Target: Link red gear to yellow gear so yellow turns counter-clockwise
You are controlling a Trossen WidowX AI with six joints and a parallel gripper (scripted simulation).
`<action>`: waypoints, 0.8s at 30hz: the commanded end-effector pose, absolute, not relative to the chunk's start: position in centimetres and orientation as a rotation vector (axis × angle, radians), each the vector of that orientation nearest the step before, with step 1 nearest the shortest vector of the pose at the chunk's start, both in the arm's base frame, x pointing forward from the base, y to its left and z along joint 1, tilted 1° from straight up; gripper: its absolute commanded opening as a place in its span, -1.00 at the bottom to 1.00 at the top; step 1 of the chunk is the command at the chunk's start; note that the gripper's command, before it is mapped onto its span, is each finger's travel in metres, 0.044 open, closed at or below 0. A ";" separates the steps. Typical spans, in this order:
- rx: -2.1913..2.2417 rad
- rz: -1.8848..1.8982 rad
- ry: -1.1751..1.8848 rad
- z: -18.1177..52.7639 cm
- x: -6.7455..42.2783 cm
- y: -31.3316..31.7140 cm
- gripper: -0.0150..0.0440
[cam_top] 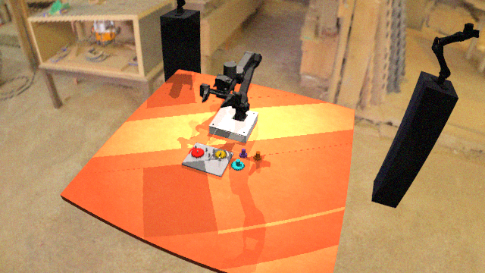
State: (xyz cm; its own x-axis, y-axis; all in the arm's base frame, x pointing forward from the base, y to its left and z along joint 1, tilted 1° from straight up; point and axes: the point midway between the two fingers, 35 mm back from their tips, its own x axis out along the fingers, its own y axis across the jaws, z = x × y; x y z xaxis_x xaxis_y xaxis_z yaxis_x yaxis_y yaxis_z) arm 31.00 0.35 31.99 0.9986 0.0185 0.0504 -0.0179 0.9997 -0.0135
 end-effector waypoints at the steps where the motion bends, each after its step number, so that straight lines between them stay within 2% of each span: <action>1: -0.004 0.022 -0.039 31.7 31.1 0.5 0.95; 6: 0.220 0.075 0.282 25.2 32.9 3.4 1.00; 11: 0.431 0.029 0.679 17.7 32.3 6.6 1.00; 16: 0.567 -0.146 1.066 11.2 29.2 9.0 1.00; 20: 0.608 -0.421 1.372 7.0 24.5 10.4 1.00; 24: 0.597 -0.551 1.464 5.9 22.6 10.6 1.00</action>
